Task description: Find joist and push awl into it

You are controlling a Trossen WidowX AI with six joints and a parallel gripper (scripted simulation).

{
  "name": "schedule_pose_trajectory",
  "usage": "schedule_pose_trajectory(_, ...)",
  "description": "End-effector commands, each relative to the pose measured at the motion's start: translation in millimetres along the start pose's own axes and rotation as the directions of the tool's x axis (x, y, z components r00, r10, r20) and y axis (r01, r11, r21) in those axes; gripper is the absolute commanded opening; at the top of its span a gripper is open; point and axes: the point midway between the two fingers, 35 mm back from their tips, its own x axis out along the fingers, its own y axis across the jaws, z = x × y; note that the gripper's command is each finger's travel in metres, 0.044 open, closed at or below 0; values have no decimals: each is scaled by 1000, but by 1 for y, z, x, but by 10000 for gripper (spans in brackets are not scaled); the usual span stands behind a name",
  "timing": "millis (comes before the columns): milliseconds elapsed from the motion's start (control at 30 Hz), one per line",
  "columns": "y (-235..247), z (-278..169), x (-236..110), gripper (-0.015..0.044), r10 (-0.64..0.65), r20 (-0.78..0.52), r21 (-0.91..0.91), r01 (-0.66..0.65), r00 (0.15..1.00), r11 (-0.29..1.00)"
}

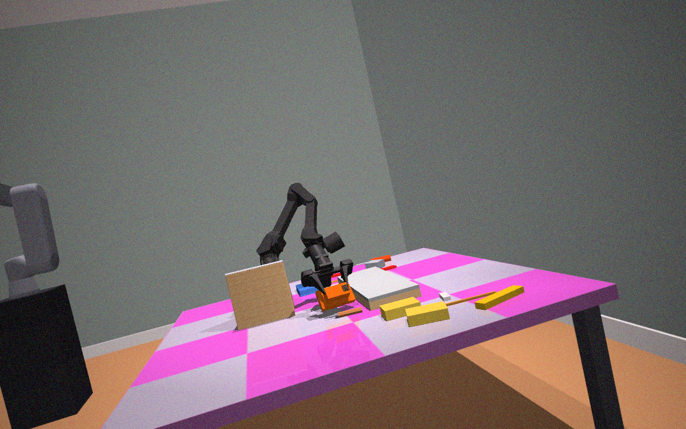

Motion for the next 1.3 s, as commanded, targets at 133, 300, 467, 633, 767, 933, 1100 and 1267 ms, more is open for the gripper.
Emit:
schedule_pose_trajectory(133,1,0,-1,0,2,-55,6,-1,998,1000)
schedule_pose_trajectory(300,1,1,-1,0,-2,-83,8,2,997,1000)
schedule_pose_trajectory(467,1,1,-1,0,1,-95,8,0,995,1000)
schedule_pose_trajectory(633,2,2,0,0,4,-120,8,-4,993,1000)
schedule_pose_trajectory(767,2,2,0,0,7,-141,9,-5,990,1000)
schedule_pose_trajectory(933,2,3,0,0,8,-167,9,-7,986,1000)
schedule_pose_trajectory(1100,2,4,0,0,8,-192,9,-6,981,1000)
schedule_pose_trajectory(1267,2,5,0,0,7,-218,10,-5,976,1000)
